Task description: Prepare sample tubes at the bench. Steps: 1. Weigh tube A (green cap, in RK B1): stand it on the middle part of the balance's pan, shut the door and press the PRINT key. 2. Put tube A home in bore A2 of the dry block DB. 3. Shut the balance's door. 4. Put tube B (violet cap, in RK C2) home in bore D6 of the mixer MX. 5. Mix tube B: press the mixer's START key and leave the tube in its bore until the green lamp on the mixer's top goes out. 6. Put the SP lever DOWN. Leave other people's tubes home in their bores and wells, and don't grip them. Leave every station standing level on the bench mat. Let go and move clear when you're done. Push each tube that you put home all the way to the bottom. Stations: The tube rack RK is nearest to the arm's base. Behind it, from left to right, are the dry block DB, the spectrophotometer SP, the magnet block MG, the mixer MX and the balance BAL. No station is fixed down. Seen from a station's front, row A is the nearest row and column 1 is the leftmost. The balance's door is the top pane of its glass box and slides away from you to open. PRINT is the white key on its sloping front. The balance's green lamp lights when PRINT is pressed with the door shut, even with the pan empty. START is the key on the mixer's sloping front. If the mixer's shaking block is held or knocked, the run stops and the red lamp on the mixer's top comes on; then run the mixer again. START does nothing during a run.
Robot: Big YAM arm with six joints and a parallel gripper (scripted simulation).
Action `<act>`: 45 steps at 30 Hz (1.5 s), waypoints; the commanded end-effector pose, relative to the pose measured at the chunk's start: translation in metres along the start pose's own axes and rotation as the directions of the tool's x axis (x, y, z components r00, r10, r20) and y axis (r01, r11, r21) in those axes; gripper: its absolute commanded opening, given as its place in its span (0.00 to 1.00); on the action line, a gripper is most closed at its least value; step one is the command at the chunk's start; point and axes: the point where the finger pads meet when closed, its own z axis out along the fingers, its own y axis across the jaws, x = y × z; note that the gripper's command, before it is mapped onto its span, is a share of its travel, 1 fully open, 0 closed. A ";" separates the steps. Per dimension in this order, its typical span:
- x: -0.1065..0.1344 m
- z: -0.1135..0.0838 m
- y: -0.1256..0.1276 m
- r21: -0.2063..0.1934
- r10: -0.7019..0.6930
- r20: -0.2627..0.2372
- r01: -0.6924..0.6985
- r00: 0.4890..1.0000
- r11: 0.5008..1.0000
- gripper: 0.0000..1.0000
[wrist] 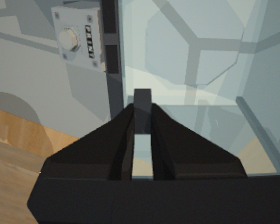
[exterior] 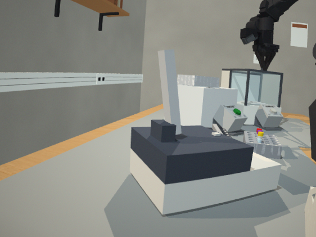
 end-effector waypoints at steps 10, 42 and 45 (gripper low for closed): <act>0.001 -0.011 -0.014 0.031 0.010 0.005 -0.010 1.000 0.999 0.30; 0.001 -0.059 -0.021 0.052 0.018 0.014 -0.019 1.000 0.998 0.30; 0.002 -0.066 -0.021 0.059 0.021 0.016 -0.022 1.000 0.998 0.30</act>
